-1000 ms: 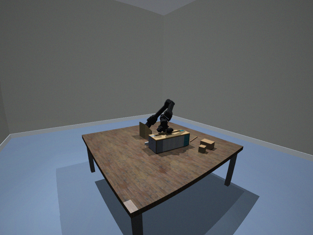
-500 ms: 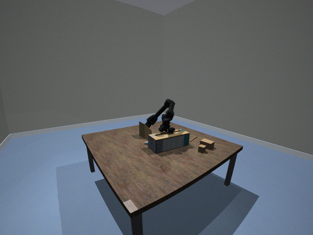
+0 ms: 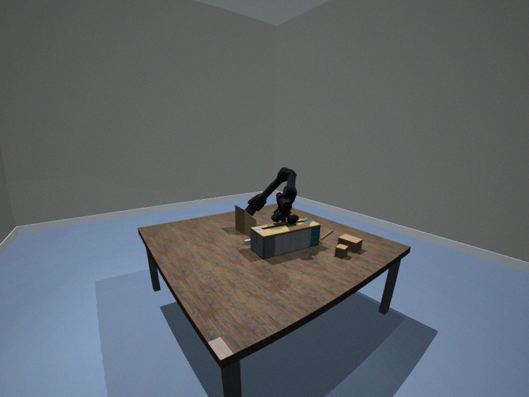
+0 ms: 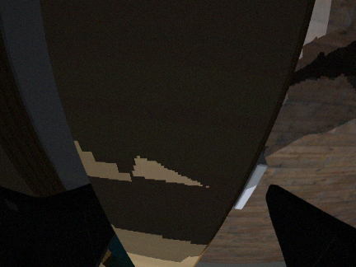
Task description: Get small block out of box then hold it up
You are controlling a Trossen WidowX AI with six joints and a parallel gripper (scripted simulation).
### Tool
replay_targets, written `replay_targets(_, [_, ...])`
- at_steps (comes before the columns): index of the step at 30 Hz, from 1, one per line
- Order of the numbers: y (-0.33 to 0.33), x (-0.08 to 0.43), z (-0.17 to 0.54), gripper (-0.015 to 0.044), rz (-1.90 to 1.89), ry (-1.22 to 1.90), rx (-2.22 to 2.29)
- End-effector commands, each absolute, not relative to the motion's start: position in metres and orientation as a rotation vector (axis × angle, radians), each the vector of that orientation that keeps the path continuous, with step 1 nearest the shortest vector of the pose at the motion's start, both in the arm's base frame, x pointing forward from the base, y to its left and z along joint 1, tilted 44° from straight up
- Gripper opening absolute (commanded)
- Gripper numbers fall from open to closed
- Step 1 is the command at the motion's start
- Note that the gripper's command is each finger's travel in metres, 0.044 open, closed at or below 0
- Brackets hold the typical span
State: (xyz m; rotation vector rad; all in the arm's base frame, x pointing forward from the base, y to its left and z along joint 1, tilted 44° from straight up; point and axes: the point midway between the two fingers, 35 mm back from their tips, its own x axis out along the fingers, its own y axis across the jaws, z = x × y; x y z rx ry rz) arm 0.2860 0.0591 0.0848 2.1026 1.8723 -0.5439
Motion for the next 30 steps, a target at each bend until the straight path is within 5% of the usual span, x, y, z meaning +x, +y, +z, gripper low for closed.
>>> replay_targets(1, [0.065, 0.287, 0.091, 0.04, -0.53, 1.87, 2.103])
replay_targets(30, [0.097, 0.293, 0.124, 0.04, -0.528, 1.871, 2.104])
